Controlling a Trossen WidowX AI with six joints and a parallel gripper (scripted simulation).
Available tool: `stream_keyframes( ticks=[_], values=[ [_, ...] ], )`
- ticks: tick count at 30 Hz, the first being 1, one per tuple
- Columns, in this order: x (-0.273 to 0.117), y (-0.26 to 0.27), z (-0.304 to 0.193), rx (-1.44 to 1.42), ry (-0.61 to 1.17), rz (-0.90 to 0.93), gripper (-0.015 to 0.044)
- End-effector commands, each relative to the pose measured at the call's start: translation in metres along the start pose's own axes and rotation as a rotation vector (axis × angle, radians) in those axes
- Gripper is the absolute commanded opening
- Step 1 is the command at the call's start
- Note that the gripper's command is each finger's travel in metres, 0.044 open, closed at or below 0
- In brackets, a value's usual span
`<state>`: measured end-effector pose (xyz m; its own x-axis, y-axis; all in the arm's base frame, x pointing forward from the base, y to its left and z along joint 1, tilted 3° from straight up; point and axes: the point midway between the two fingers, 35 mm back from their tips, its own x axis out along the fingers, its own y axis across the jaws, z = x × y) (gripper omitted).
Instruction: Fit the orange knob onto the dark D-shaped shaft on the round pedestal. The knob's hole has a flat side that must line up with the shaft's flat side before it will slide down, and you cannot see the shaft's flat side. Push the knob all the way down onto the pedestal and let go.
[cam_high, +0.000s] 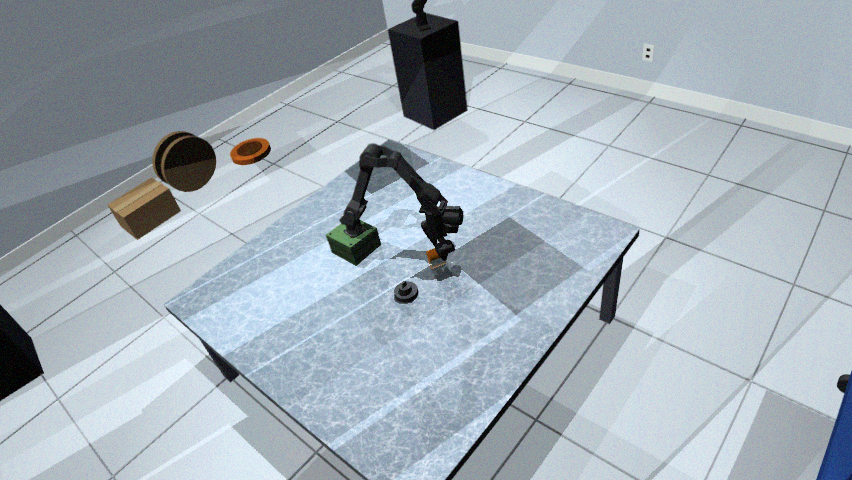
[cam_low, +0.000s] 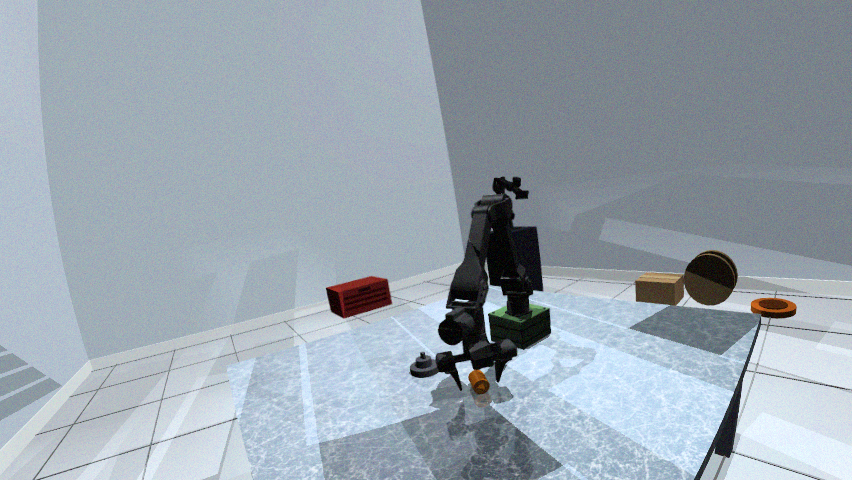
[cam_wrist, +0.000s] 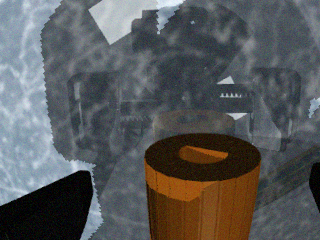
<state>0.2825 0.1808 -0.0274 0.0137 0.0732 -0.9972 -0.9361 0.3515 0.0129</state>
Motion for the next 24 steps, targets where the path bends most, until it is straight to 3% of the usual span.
stream_keyframes(
  ticks=[1,8,18,24],
  values=[
    [0.0069,0.0020,-0.0018,0.001,0.006,0.009,0.0414],
    [0.0069,0.0020,-0.0018,0.001,0.006,0.009,0.0240],
    [0.0069,0.0020,-0.0018,0.001,0.006,0.009,0.0240],
    [0.0069,0.0020,-0.0018,0.001,0.006,0.009,0.0200]
  ],
)
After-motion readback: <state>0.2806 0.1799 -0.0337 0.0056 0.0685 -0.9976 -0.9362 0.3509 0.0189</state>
